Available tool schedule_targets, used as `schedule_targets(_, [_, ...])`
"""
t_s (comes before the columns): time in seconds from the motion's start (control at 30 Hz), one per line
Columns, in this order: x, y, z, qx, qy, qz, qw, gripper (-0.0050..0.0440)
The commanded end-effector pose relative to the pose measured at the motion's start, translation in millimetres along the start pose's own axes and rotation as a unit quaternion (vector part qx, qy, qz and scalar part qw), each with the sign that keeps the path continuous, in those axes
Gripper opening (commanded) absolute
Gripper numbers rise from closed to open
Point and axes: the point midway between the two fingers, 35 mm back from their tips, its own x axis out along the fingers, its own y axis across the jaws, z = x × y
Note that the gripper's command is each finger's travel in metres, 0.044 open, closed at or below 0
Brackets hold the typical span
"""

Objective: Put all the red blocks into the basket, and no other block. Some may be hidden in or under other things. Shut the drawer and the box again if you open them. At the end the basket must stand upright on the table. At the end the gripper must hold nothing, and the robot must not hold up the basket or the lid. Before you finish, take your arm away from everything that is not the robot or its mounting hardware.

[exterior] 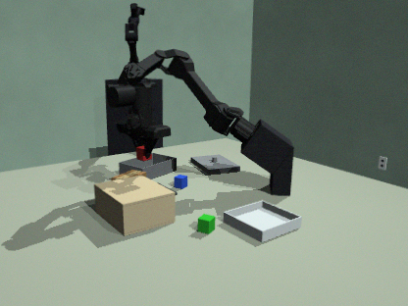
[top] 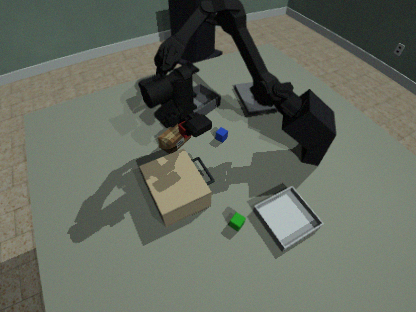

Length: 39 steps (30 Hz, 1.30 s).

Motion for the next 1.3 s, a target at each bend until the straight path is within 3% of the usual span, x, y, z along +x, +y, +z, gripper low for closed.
schedule_targets(0.0, [-2.8, 30.0, 16.8, -0.057, -0.005, -0.002, 0.998, 0.0])
schedule_targets(0.23, [-2.6, 98.5, 31.2, -0.286, -0.005, -0.004, 0.958, 0.0])
schedule_targets(0.3, [-2.6, 98.5, 31.2, -0.286, -0.005, -0.004, 0.958, 0.0])
schedule_targets(0.4, [-2.6, 126.7, 37.1, -0.311, -0.005, -0.004, 0.95, 0.0])
schedule_targets(0.67, [-2.2, 206.5, 30.8, -0.544, -0.004, -0.005, 0.839, 0.0])
schedule_targets(0.77, [-2.1, 224.1, 29.4, -0.544, -0.004, -0.005, 0.839, 0.0])
schedule_targets(0.8, [-2.0, 233.4, 25.8, -0.572, -0.003, -0.005, 0.82, 0.0])
schedule_targets(0.87, [-2.0, 233.4, 25.8, -0.572, -0.003, -0.005, 0.82, 0.0])
schedule_targets(1.1, [-1.5, 298.8, 0.7, -0.741, -0.002, -0.006, 0.671, 0.0])
schedule_targets(1.2, [-1.3, 314.2, -5.2, -0.741, -0.002, -0.006, 0.671, 0.0])
schedule_targets(1.27, [-1.1, 330.1, -17.3, -0.784, -0.002, -0.006, 0.62, 0.0])
